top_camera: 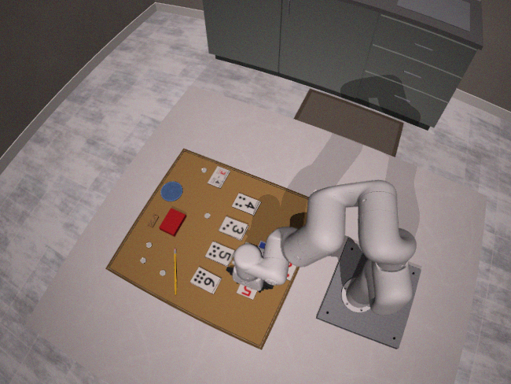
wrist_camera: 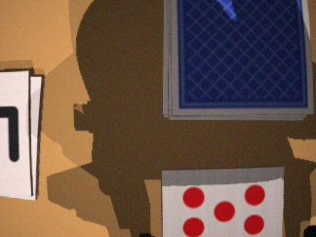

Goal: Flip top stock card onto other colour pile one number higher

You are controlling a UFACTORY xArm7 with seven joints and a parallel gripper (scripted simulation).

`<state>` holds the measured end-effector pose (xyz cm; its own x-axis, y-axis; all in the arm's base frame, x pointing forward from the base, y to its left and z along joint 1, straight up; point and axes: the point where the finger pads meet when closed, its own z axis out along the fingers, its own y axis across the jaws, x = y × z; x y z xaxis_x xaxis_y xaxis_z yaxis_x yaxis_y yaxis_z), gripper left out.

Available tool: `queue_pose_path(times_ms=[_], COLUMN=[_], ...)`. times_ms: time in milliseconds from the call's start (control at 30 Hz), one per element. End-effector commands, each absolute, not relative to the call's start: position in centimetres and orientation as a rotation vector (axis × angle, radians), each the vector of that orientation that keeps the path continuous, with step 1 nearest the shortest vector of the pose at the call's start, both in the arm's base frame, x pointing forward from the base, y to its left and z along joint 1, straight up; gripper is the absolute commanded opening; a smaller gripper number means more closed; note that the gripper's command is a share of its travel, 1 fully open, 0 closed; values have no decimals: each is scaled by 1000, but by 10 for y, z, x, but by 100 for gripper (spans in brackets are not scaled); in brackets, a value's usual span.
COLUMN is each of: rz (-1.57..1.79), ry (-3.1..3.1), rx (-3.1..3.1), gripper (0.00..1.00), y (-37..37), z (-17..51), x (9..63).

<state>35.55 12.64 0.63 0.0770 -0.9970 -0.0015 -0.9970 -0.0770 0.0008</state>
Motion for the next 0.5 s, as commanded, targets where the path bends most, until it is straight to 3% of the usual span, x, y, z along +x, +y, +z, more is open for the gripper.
queue_pose_path(times_ms=[0,467], rz=[0,0], ry=[2132,2132], rx=[-2302,-2302], gripper=[87,87], y=[127,127], z=[7,5], x=[357,357])
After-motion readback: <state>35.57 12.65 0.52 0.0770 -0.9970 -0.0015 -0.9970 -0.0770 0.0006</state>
